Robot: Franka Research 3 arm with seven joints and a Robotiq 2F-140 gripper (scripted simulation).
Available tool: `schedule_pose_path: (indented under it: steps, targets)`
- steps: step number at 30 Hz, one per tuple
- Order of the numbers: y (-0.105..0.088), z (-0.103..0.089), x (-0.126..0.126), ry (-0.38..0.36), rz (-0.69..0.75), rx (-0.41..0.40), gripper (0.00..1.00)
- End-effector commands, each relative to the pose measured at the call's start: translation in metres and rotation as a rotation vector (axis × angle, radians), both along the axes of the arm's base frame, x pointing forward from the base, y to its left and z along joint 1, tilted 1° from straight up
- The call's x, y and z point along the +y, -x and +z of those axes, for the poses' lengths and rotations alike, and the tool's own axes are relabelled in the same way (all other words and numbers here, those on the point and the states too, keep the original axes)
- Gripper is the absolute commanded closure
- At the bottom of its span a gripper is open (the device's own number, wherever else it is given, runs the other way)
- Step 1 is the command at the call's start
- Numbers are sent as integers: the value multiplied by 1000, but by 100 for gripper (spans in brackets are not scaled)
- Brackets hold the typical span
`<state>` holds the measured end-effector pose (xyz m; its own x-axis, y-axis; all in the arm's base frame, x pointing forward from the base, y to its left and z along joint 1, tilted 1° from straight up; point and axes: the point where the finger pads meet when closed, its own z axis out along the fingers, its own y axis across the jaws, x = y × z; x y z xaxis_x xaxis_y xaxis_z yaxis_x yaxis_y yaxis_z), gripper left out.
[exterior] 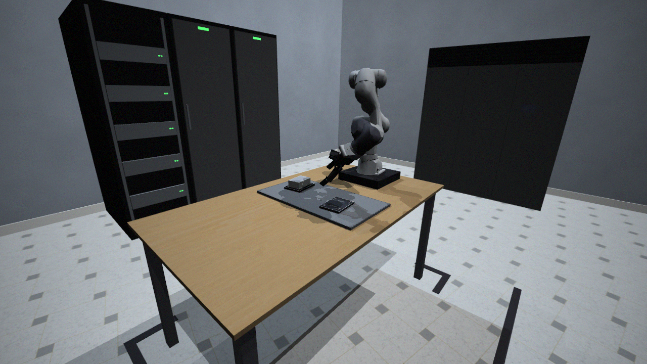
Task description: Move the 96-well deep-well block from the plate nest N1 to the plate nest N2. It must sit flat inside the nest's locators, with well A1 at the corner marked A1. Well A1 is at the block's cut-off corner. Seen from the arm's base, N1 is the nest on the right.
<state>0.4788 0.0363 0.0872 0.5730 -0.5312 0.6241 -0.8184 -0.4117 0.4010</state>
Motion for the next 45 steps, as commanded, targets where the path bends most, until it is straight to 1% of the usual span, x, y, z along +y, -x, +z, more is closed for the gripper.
schedule_pose_path:
  steps: [1, 4, 9, 12, 14, 17, 19, 21, 24, 25, 26, 27, 28, 29, 30, 31, 33, 34, 35, 38, 41, 42, 45]
  targets:
    - [4, -9, -6, -66, 138, 230, 0]
    - [4, -9, -6, -66, 138, 230, 0]
    - [10, -17, -26, -158, 186, 359, 0]
    - [11, -19, -30, -179, 198, 383, 0]
    - [13, -22, -37, -221, 224, 427, 0]
    - [14, -24, -41, -242, 237, 448, 0]
    - [16, -26, -49, -287, 267, 487, 0]
    - [16, -26, -49, -287, 267, 487, 0]
    - [18, -30, -61, -356, 317, 538, 0]
    - [18, -30, -61, -356, 317, 538, 0]
    - [18, -31, -65, -380, 336, 553, 0]
    - [18, -31, -65, -380, 336, 553, 0]
    - [19, -32, -69, -403, 355, 566, 0]
    - [19, -32, -69, -403, 355, 566, 0]
    - [19, -33, -74, -427, 375, 578, 0]
    - [19, -33, -74, -427, 375, 578, 0]
    - [19, -34, -82, -474, 418, 599, 0]
    - [19, -34, -82, -474, 418, 599, 0]
    - [19, -35, -87, -496, 441, 608, 0]
    - [19, -35, -87, -496, 441, 608, 0]
    - [18, -36, -101, -562, 514, 625, 0]
    - [18, -36, -101, -562, 514, 625, 0]
    - [18, -36, -111, -600, 565, 629, 0]
